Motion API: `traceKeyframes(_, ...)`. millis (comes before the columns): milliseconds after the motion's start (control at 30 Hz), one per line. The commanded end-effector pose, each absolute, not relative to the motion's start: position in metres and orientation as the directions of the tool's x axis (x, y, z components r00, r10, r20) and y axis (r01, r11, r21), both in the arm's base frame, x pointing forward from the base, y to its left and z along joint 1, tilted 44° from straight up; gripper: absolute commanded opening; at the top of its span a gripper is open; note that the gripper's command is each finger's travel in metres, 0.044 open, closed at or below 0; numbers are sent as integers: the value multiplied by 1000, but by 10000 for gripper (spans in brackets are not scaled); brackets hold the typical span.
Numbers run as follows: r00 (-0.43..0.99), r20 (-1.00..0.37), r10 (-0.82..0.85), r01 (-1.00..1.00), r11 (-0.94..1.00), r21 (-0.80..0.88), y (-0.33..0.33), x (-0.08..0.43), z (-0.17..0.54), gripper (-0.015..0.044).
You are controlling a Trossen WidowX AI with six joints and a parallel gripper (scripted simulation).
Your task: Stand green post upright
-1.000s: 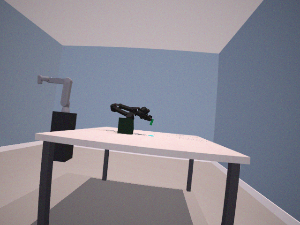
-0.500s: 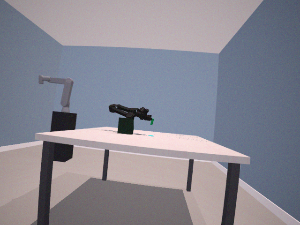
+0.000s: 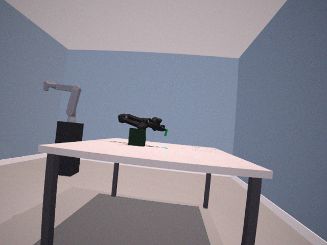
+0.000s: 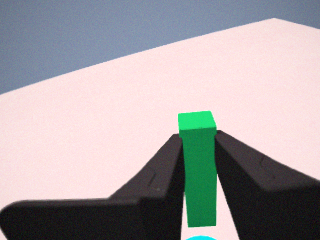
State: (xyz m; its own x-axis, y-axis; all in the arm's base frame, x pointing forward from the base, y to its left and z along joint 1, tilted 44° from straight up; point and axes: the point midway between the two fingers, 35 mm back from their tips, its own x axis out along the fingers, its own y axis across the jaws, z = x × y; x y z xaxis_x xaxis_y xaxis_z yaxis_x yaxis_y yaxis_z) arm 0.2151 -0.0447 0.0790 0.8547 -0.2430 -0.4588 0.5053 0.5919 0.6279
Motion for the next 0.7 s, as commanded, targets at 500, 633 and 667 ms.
traceKeyframes(500, 833, -490, -257, 541, 559, 628, -36, 222, 67, 23)
traceKeyframes(633, 826, -499, -262, 553, 551, 625, -32, 224, 63, 23)
traceKeyframes(667, 824, -502, -263, 556, 549, 624, -31, 225, 62, 23)
